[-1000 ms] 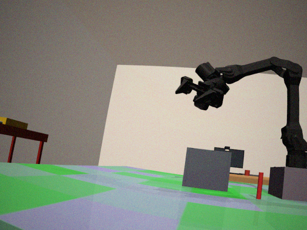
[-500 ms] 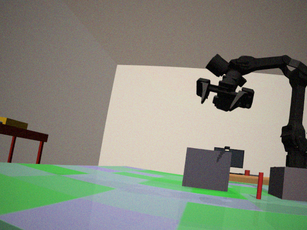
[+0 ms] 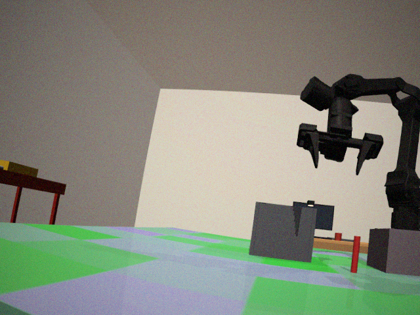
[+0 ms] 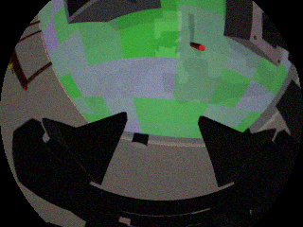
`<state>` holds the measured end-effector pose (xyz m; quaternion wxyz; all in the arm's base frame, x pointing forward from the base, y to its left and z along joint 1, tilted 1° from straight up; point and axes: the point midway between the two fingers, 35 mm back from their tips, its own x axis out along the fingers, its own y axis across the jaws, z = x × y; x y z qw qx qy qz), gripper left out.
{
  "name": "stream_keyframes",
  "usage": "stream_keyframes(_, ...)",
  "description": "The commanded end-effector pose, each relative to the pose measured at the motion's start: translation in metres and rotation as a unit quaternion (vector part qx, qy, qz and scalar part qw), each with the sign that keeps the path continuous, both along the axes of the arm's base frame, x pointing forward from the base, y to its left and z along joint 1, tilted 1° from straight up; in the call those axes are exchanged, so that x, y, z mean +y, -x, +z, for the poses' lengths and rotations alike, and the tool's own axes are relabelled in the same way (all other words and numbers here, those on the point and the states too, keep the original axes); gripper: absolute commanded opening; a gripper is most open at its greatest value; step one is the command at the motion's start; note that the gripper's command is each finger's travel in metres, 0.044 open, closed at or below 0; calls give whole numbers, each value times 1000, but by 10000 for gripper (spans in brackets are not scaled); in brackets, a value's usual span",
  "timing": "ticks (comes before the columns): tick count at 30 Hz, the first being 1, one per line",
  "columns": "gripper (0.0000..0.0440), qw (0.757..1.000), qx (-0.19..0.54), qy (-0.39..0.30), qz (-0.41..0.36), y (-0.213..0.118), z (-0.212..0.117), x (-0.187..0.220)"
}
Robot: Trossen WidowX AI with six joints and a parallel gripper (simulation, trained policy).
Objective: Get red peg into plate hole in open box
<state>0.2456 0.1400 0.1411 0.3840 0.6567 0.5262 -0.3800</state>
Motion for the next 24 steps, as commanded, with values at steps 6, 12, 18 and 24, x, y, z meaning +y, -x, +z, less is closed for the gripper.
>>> stream_keyframes(6,398,997,37,59,38,32,-18,-6)
stream_keyframes(12,389,991,65,99,66,52,-31,-13)
stream_keyframes(18,396,983,90,134,93,67,-44,-20)
stream_keyframes(24,406,973,109,165,118,76,-57,-25)
